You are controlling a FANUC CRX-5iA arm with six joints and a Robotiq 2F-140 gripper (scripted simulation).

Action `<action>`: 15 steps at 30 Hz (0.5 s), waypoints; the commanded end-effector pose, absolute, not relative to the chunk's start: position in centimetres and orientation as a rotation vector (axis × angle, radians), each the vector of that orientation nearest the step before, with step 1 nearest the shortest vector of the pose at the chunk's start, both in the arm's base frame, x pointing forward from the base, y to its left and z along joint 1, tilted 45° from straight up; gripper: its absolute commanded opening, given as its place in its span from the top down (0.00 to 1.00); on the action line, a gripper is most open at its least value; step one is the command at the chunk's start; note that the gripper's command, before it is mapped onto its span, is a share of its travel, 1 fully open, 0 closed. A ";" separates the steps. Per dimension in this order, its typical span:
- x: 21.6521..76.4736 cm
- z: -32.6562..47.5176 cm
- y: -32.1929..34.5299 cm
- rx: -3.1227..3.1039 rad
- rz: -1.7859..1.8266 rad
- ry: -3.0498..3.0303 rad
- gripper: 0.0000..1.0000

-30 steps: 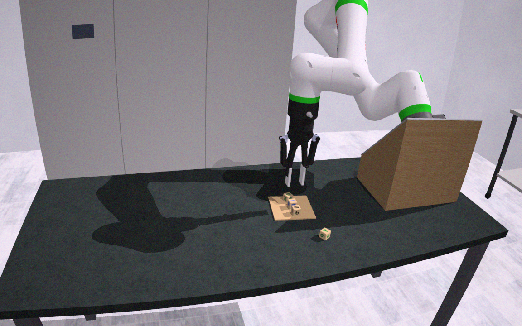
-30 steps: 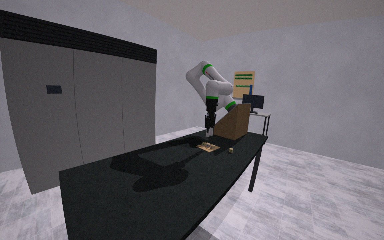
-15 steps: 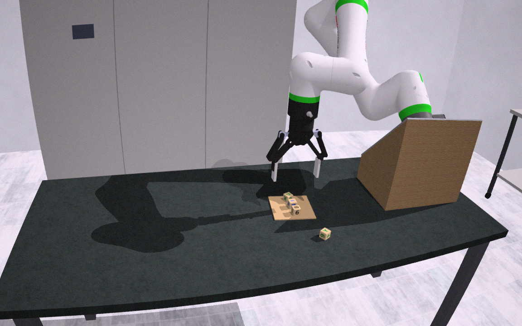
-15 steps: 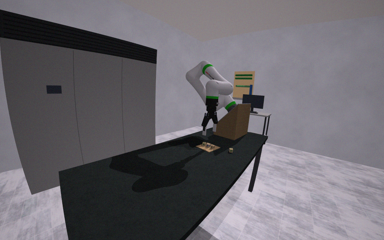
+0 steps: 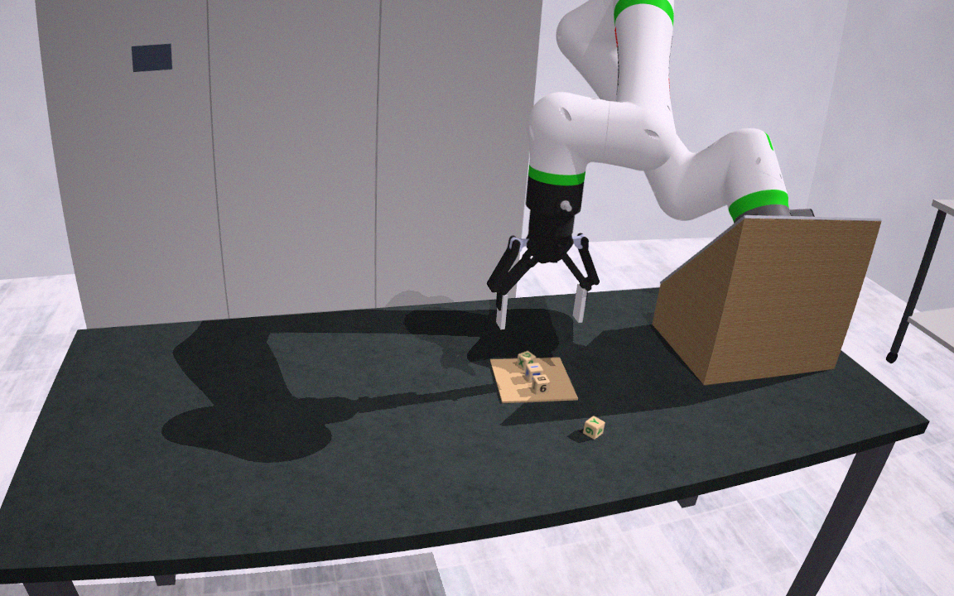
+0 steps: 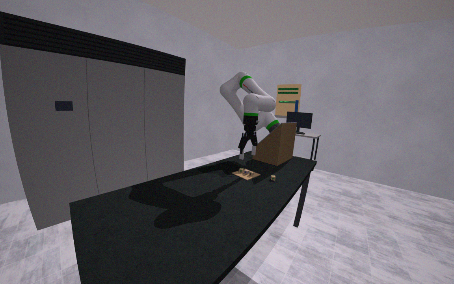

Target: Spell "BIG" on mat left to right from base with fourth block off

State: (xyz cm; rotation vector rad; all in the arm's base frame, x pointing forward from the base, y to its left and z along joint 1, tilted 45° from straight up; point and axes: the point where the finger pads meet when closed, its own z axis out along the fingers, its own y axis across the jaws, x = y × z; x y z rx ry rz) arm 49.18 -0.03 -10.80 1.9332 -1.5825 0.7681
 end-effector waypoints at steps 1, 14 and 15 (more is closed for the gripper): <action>49.1 -10.2 0.6 1.933 0.768 -1.583 0.00; 48.6 -7.0 3.8 1.933 0.768 -1.583 0.00; 48.6 -6.8 4.0 1.933 0.768 -1.583 0.00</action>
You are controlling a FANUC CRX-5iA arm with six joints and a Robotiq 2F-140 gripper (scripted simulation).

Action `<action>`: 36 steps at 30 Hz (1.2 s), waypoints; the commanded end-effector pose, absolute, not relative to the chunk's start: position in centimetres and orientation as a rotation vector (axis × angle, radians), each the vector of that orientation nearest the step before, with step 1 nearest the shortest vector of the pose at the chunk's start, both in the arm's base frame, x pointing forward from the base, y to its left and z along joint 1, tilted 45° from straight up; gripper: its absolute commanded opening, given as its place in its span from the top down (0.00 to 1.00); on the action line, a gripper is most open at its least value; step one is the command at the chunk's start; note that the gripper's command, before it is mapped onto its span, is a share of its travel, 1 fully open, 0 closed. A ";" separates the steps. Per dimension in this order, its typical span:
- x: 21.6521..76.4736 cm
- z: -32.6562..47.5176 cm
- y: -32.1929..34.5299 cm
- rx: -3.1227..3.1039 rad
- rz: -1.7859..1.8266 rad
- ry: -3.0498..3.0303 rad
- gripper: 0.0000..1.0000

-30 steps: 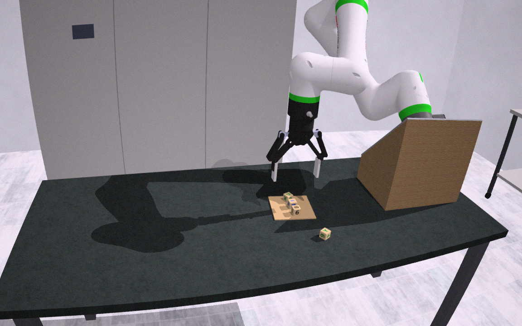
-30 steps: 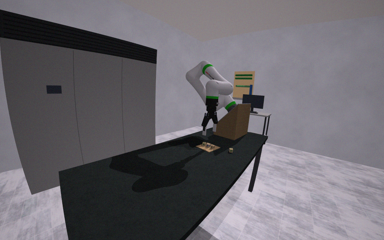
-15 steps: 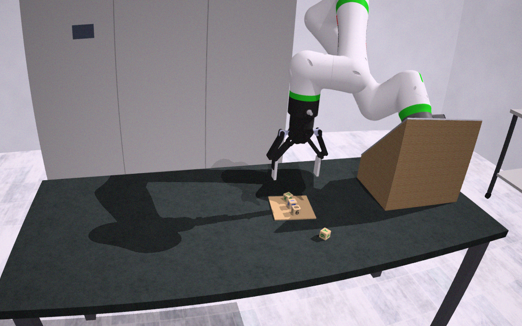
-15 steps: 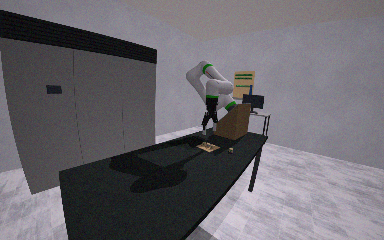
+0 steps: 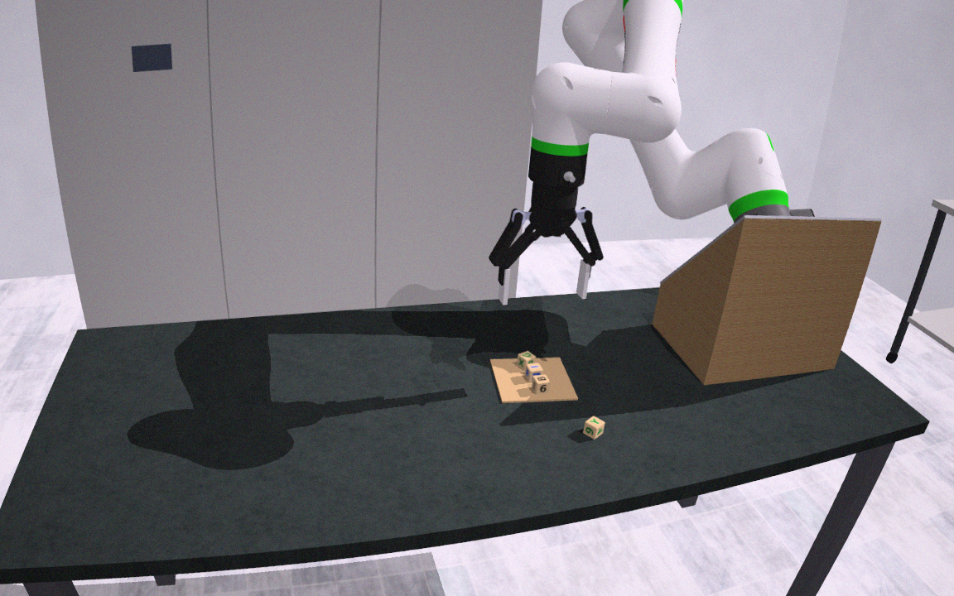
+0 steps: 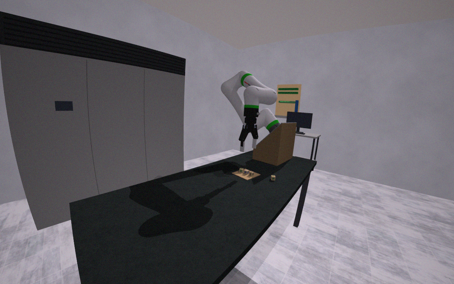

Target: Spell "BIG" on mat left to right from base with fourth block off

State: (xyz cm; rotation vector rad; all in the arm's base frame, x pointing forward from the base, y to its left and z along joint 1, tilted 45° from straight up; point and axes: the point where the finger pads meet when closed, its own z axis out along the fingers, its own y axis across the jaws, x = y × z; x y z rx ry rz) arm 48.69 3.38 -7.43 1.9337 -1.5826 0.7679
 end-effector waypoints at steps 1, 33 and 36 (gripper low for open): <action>48.6 -6.6 4.2 1.933 0.768 -1.583 0.00; 48.5 -6.1 4.7 1.933 0.768 -1.583 0.00; 48.5 -6.1 4.7 1.933 0.768 -1.583 0.00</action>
